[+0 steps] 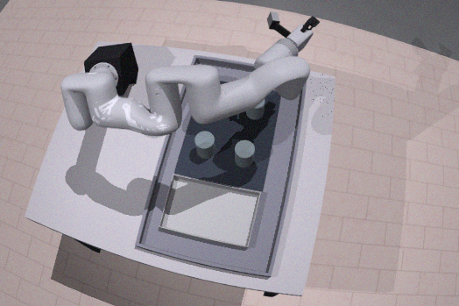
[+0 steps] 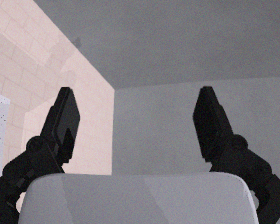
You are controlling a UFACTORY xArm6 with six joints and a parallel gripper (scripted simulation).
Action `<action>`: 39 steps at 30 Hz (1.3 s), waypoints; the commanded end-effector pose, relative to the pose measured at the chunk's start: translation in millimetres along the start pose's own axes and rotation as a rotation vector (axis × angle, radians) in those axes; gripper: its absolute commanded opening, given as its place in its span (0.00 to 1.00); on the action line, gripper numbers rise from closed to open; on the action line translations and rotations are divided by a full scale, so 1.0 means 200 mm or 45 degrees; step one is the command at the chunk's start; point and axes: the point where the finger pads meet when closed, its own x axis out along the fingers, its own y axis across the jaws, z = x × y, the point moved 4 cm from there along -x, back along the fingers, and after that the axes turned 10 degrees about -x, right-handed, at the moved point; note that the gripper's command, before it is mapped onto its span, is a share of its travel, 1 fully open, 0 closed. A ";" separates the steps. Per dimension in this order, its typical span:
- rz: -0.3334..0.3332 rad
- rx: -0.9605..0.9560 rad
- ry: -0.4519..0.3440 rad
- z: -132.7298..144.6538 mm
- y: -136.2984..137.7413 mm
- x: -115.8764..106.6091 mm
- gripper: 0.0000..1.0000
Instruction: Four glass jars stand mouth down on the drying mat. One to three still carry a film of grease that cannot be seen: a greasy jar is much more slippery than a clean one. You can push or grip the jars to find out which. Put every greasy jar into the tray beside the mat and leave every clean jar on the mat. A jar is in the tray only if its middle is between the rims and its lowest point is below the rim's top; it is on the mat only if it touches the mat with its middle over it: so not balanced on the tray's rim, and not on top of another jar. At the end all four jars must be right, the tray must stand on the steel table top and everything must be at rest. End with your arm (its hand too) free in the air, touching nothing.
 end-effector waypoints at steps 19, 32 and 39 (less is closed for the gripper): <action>0.004 -0.003 -0.001 0.00 0.01 0.00 1.00; 0.004 -0.003 -0.001 0.00 0.01 0.00 1.00; 0.006 0.002 -0.036 -0.07 -0.06 -0.14 1.00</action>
